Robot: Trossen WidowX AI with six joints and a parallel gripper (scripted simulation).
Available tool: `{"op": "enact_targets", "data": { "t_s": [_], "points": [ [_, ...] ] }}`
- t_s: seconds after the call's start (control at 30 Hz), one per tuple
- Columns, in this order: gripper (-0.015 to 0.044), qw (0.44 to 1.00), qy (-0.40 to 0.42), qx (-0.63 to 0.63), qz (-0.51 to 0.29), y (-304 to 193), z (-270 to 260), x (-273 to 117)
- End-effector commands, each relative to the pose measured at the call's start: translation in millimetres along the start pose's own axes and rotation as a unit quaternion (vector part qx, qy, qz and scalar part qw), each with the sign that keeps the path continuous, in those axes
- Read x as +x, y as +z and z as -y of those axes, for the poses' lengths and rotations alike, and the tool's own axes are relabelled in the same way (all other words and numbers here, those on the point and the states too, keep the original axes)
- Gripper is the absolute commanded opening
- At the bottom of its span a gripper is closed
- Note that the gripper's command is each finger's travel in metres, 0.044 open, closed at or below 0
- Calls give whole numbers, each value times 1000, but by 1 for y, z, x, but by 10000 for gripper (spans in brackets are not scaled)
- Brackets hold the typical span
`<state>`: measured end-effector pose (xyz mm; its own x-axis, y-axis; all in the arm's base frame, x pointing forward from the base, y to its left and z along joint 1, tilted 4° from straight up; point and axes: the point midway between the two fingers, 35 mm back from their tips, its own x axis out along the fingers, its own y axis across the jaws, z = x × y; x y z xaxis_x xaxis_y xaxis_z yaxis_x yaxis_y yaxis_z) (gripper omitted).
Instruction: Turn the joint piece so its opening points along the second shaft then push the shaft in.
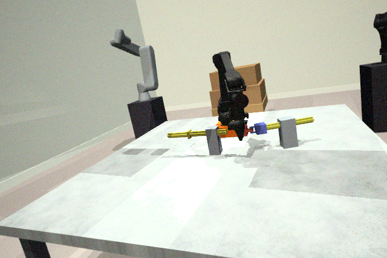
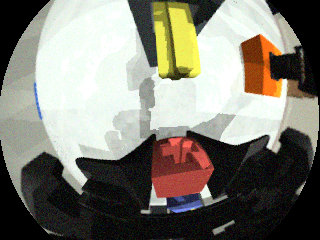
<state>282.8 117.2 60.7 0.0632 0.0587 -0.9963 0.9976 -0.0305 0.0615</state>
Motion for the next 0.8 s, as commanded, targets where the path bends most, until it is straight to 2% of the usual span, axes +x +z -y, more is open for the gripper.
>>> {"op": "enact_targets", "data": {
  "t_s": [0.0, 0.13, 0.23, 0.6, 0.77],
  "points": [
    [26, 1000, 0, 0, 0, 0, 0, 0],
    [131, 1000, 0, 0, 0, 0, 0, 0],
    [147, 1000, 0, 0, 0, 0, 0, 0],
    [436, 1000, 0, 0, 0, 0, 0, 0],
    [440, 1000, 0, 0, 0, 0, 0, 0]
  ]
}}
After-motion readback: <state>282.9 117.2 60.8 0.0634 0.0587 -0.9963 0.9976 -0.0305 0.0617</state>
